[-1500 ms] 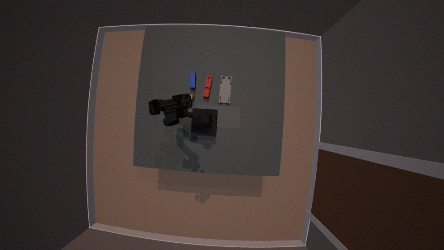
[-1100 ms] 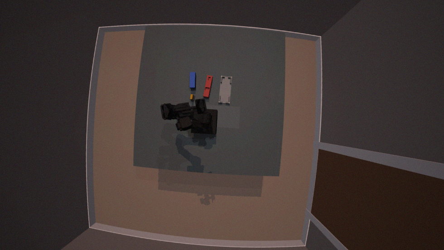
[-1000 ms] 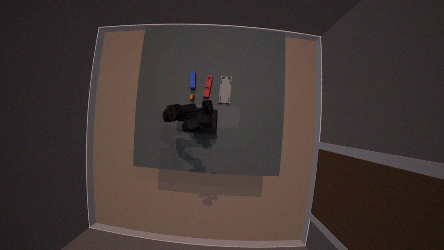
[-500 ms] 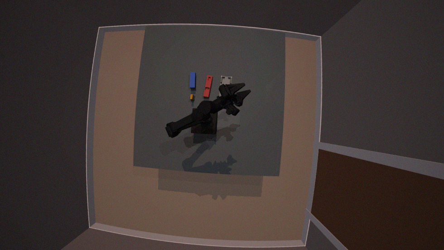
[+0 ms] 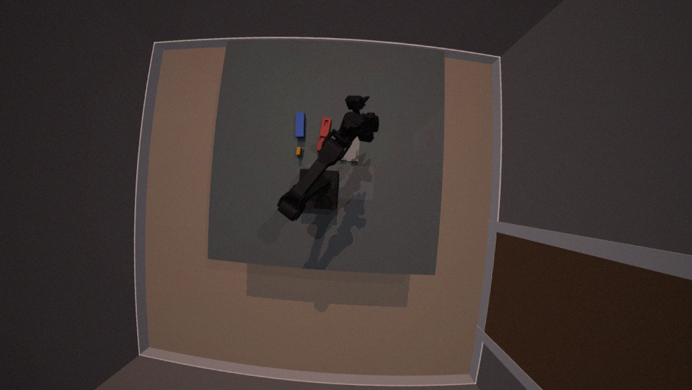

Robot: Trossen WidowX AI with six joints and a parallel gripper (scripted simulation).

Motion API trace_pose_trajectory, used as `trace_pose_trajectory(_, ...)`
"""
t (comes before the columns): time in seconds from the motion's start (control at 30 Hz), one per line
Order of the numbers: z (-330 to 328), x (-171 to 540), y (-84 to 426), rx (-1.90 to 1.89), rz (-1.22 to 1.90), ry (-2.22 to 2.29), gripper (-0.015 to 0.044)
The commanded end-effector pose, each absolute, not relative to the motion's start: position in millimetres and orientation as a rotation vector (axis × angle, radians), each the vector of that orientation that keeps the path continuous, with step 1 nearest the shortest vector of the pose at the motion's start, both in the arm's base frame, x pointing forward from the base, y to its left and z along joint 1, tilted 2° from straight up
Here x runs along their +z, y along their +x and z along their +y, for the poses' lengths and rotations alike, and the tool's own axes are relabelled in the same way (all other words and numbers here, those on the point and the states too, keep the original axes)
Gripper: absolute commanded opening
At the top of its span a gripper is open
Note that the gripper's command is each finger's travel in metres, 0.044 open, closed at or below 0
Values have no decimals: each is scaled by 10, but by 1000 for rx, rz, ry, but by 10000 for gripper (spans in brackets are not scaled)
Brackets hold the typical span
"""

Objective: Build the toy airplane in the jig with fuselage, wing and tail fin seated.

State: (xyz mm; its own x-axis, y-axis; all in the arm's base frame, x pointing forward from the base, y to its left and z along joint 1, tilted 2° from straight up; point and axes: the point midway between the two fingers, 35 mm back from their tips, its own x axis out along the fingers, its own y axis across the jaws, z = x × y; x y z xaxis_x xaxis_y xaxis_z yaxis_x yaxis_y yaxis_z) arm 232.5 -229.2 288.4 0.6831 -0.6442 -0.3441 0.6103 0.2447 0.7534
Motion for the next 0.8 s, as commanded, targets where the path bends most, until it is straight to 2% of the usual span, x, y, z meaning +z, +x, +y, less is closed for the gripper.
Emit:
trace_pose_trajectory(0.0, -2089, 2477, 2606, -825, 198, 973, 440)
trace_pose_trajectory(0.17, -1804, 2051, 2826, -769, 466, 891, 440)
trace_pose_trajectory(0.33, -1277, 1443, 2976, -620, 896, 675, 440)
trace_pose_trajectory(0.57, -489, 770, 2814, -292, 1450, 284, 440)
trace_pose_trajectory(0.77, -421, 721, 2779, -255, 1498, 243, 440)
